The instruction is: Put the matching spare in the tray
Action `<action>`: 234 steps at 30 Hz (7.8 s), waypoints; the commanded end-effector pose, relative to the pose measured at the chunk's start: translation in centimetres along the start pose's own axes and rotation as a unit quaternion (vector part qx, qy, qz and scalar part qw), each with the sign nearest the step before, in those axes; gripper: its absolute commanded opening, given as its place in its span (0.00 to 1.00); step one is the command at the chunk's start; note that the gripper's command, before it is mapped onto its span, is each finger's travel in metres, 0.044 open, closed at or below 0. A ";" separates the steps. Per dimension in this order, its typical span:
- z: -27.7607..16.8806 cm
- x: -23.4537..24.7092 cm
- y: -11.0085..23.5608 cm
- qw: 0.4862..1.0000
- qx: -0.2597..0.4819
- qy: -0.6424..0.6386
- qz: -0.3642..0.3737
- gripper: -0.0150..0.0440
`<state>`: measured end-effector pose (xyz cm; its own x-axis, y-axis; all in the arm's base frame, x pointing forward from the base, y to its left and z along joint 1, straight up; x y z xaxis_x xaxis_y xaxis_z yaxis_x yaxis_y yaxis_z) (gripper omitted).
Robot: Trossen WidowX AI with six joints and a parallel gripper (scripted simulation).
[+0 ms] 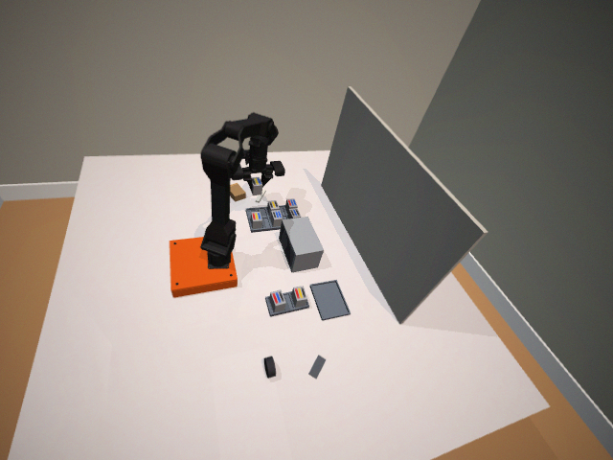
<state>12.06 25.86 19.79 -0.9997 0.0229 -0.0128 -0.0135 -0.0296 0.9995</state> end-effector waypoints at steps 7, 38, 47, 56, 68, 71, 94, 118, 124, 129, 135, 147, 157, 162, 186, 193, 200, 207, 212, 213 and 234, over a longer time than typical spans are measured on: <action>0.2 0.2 3.9 1.000 0.001 -0.001 0.000 0.25; -5.8 -11.8 4.5 0.999 0.009 -0.036 -0.021 0.25; -9.1 -15.5 4.8 0.999 0.011 -0.034 -0.025 0.25; -13.1 -18.7 5.0 0.999 0.014 -0.028 -0.023 0.25; -19.3 -22.1 5.1 0.999 0.018 -0.020 -0.020 0.25; -21.0 -22.7 5.2 0.999 0.018 -0.018 -0.020 0.25; -34.8 -24.3 5.3 1.000 0.017 -0.014 -0.013 0.25; -38.4 -24.3 4.3 1.000 0.022 0.000 -0.013 0.25; -38.4 -24.4 3.8 1.000 0.022 0.000 -0.013 0.25; -38.5 -24.5 3.4 1.000 0.022 0.000 -0.013 0.25; -38.5 -24.6 3.0 1.000 0.022 0.000 -0.013 0.25; -38.6 -24.8 2.0 1.000 0.022 0.000 -0.013 0.25; -38.7 -24.9 1.2 1.000 0.022 0.000 -0.013 0.25; -38.7 -25.0 0.8 1.000 0.022 0.000 -0.013 0.25; -38.9 -25.1 -1.1 1.000 0.022 0.000 -0.014 0.25; -38.9 -25.2 -1.6 1.000 0.022 0.000 -0.014 0.25; -38.9 -25.2 -2.2 1.000 0.022 0.000 -0.014 0.25; -38.9 -25.2 -2.7 1.000 0.022 0.000 -0.014 0.25; -38.9 -25.2 -3.1 1.000 0.022 0.000 -0.014 0.25; -38.9 -25.2 -3.2 1.000 0.022 0.000 -0.014 0.25; -39.0 -25.1 -4.9 1.000 0.022 0.000 -0.013 0.25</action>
<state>36.37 -13.50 14.35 -0.9988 0.0273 -0.0400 -0.0396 0.0144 0.9991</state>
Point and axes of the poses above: the point midway between the two fingers, 35 mm back from their tips, its own y axis back along the fingers, its own x axis across the jaws, z = x × y, the point moved 7 cm from there along y, back along the fingers, and after that the axes turned 14 degrees about -y, right-handed, at the moved point
